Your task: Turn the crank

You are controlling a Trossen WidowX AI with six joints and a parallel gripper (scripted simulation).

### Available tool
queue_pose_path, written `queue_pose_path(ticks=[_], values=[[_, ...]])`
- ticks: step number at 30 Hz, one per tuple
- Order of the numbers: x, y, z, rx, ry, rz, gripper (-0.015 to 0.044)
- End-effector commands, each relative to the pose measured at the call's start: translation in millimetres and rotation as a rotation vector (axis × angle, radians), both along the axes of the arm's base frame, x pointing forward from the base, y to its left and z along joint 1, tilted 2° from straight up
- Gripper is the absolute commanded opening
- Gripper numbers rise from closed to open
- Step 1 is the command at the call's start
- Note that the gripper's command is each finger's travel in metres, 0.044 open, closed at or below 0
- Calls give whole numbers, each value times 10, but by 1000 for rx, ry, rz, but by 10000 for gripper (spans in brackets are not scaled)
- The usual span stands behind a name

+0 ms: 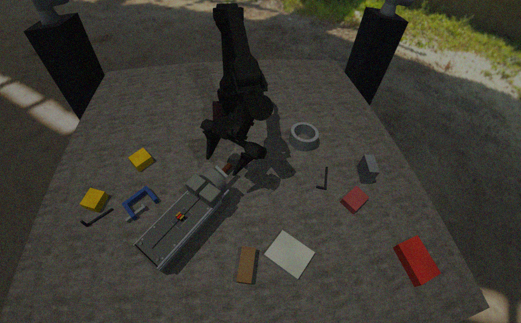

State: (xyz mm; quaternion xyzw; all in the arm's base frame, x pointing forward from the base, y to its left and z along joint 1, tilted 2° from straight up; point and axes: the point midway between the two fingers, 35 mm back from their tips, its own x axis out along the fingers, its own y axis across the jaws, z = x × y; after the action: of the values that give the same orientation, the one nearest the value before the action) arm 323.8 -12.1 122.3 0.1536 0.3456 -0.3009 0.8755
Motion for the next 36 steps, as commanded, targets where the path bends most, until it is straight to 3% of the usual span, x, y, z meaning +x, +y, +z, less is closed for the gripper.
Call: queue_pose_path(ticks=[1, 36], values=[[-13, -9, -103, -5, 10, -7, 440], [-5, 7, -634, -5, 11, -7, 440]])
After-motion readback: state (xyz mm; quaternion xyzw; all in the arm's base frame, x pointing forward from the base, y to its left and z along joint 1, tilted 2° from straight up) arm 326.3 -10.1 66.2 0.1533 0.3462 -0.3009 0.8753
